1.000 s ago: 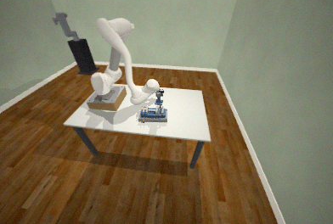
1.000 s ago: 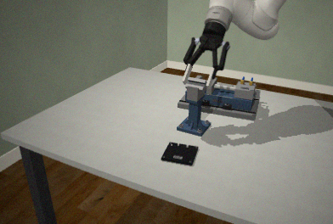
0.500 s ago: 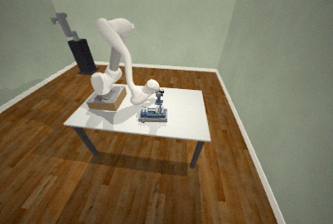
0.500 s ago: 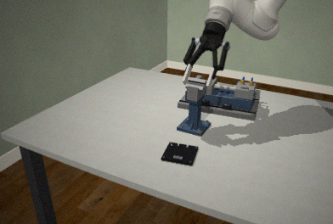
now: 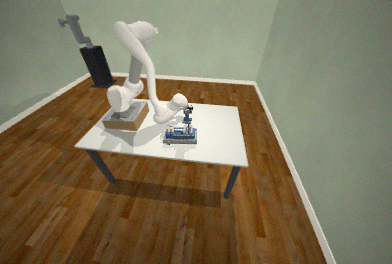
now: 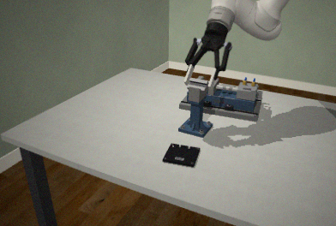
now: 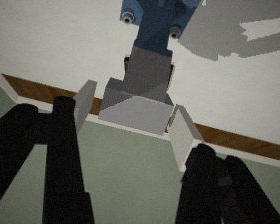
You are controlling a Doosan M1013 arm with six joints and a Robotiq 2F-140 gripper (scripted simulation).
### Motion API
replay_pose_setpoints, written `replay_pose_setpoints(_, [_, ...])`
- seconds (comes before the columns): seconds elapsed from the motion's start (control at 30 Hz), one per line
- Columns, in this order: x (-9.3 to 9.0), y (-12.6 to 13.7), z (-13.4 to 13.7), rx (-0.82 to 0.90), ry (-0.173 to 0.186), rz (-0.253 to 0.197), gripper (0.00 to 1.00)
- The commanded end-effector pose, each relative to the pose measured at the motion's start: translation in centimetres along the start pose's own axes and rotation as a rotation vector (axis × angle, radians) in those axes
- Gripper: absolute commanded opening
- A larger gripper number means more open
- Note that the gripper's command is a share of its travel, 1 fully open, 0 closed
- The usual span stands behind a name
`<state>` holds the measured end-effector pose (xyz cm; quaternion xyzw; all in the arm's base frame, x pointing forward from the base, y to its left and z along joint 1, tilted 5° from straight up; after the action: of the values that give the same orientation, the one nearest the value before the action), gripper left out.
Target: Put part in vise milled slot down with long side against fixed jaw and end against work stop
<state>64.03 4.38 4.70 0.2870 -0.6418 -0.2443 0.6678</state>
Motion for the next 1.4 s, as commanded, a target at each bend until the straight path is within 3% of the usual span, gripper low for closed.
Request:
replay_pose_setpoints(0.0, [-0.1, -0.19, 0.15, 0.002, 0.002, -0.006, 0.51])
replay_pose_setpoints(0.63, [-0.1, -0.19, 0.15, 0.002, 0.002, -0.006, 0.51])
replay_pose_setpoints(0.67, [-0.1, -0.19, 0.15, 0.002, 0.002, -0.006, 0.0])
replay_pose_setpoints(1.37, [-0.1, -0.19, 0.15, 0.002, 0.002, -0.006, 0.0])
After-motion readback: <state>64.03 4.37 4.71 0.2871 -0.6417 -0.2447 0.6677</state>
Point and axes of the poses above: the point where the finger pads meet when closed, its own x axis back along the fingers, its own z axis across the jaws, y = z × x, the point moved 6 cm from there along x, back along the fingers, and after that the axes turned 6 degrees about x, right-handed, at the moved point
